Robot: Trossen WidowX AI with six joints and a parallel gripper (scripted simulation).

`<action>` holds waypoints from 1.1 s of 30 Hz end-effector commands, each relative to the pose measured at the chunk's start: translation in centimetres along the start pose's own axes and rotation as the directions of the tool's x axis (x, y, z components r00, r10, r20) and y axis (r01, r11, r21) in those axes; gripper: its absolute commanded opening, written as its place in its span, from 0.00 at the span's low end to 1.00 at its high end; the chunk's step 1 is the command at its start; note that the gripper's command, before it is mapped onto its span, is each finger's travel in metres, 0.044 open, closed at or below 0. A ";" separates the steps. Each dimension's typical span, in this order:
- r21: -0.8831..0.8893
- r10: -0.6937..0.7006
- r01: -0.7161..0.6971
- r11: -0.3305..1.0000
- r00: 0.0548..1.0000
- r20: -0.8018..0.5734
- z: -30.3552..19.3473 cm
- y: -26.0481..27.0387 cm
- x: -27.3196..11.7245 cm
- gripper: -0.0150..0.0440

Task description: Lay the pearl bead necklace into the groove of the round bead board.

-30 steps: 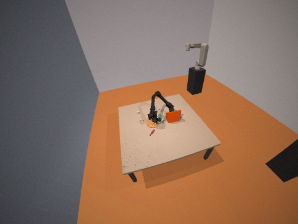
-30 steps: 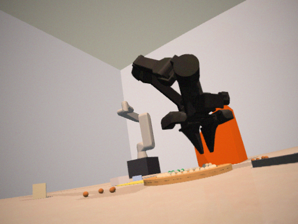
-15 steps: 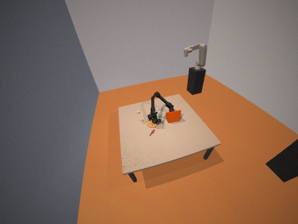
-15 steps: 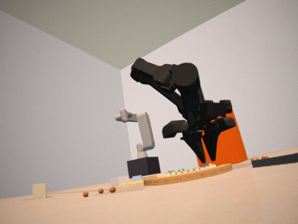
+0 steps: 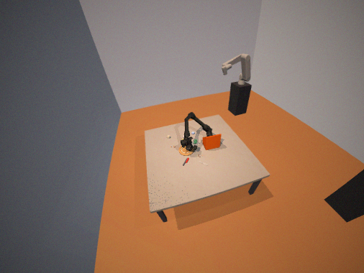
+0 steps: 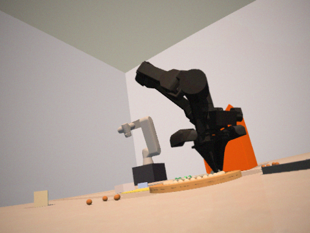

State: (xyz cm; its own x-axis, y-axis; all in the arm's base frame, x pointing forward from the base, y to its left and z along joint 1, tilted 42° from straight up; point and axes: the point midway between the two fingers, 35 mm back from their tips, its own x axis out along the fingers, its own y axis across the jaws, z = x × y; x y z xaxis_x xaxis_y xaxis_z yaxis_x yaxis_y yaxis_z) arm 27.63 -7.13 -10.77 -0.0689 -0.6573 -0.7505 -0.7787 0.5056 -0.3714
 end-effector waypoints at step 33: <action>-0.006 -0.002 0.002 1.000 1.000 -0.004 0.0 0.1 -0.6 0.25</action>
State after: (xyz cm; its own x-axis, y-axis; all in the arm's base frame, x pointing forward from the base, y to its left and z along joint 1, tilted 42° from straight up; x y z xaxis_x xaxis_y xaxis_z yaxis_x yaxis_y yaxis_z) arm 27.47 -6.95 -10.59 -0.0753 -0.6590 -0.7484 -0.7840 0.5029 -0.3640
